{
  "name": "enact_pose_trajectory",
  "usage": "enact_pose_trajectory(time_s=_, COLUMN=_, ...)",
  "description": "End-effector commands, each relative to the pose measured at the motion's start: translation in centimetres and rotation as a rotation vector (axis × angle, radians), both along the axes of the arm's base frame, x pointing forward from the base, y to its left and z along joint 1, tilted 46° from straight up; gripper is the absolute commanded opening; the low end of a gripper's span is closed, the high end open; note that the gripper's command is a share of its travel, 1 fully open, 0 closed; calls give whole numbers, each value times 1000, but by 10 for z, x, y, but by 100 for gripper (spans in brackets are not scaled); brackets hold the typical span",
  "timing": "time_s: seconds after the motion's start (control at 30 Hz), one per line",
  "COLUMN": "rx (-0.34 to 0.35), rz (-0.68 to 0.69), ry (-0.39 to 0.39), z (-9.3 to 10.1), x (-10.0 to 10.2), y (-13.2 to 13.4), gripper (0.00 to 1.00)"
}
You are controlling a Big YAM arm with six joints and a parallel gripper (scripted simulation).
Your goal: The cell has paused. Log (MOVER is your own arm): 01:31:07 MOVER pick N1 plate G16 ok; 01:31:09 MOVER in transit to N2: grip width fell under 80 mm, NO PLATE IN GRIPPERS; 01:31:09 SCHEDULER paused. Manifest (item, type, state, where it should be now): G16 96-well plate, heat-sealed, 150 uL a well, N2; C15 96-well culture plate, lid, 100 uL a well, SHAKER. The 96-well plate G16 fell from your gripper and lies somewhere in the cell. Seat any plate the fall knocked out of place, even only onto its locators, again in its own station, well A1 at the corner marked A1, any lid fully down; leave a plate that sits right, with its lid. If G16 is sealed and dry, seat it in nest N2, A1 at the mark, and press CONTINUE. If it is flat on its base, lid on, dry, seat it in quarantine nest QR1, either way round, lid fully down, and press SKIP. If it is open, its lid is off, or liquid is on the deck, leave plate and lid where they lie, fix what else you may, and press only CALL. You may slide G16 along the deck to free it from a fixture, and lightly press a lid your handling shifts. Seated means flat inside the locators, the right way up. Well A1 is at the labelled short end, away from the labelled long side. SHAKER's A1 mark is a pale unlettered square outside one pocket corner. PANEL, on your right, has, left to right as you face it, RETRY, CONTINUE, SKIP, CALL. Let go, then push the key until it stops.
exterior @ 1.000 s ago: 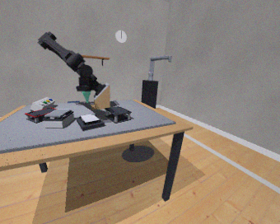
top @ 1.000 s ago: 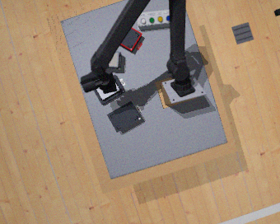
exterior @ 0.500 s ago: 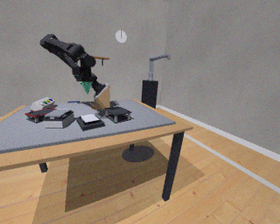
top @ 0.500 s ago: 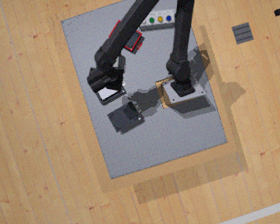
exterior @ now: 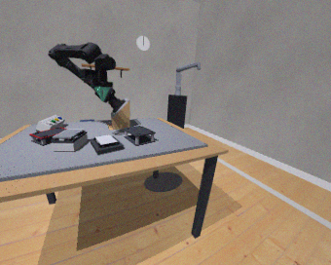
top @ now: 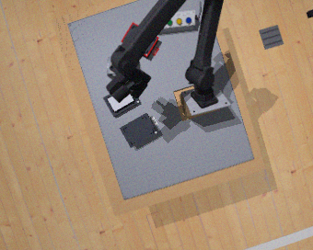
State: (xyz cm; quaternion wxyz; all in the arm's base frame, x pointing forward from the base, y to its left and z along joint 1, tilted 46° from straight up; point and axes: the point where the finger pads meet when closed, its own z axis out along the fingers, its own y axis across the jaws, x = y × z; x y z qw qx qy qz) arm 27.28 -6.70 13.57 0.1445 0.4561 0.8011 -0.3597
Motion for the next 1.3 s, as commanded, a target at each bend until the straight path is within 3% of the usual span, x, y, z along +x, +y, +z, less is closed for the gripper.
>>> enact_pose_trajectory(time_s=0.0, rx=-22, rz=-128, ry=-138, z=5, x=-8, y=7, gripper=0)
enact_pose_trajectory(time_s=0.13, rx=-44, rz=-250, ry=-218, z=-1, x=-9, y=-1, gripper=0)
enact_pose_trajectory(time_s=0.2, rx=-44, rz=-250, ry=-218, z=-1, x=-9, y=-1, gripper=0)
enact_pose_trajectory(time_s=0.6, rx=-78, rz=-515, ry=-507, z=2, x=-8, y=0, gripper=0)
enact_pose_trajectory(time_s=1.27, rx=-75, rz=-522, ry=-522, z=2, x=-6, y=-1, gripper=0)
